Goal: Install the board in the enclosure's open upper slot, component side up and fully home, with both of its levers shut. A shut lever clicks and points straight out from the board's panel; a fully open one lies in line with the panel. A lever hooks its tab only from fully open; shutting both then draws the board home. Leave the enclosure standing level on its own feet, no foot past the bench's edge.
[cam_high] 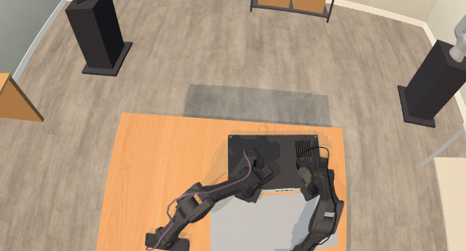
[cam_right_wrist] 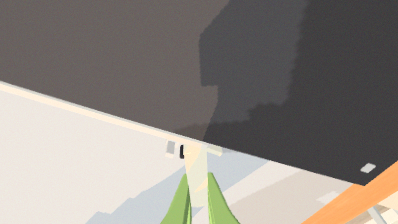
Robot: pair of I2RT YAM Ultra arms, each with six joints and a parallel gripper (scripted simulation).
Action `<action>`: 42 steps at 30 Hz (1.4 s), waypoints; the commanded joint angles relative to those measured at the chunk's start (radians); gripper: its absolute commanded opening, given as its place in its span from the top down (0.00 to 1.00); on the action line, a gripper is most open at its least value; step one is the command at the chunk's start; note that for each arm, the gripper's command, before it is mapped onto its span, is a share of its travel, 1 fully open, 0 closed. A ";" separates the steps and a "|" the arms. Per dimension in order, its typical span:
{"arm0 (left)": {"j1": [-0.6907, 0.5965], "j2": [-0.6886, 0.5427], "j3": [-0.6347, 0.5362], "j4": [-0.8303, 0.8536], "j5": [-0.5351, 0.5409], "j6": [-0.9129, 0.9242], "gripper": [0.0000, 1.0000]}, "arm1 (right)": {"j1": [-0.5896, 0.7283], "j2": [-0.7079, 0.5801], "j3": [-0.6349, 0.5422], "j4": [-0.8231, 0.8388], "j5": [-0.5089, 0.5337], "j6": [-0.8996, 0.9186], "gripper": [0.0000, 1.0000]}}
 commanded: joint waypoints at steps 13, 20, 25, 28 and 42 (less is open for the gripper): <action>-0.018 0.031 0.057 -0.024 -0.025 -0.242 0.97 | 0.025 -0.030 -0.018 0.026 -0.015 0.244 0.97; -0.019 0.039 0.071 -0.031 -0.026 -0.298 0.97 | 0.031 -0.031 -0.019 0.026 -0.017 0.302 0.97; -0.019 0.044 0.079 -0.030 -0.025 -0.336 0.97 | 0.031 -0.031 -0.019 0.026 -0.016 0.318 0.97; -0.017 0.045 0.081 -0.035 -0.026 -0.353 0.97 | 0.034 -0.032 -0.020 0.026 -0.016 0.343 0.97; -0.020 0.052 0.094 -0.042 -0.027 -0.396 0.97 | 0.040 -0.034 -0.022 0.028 -0.015 0.407 0.97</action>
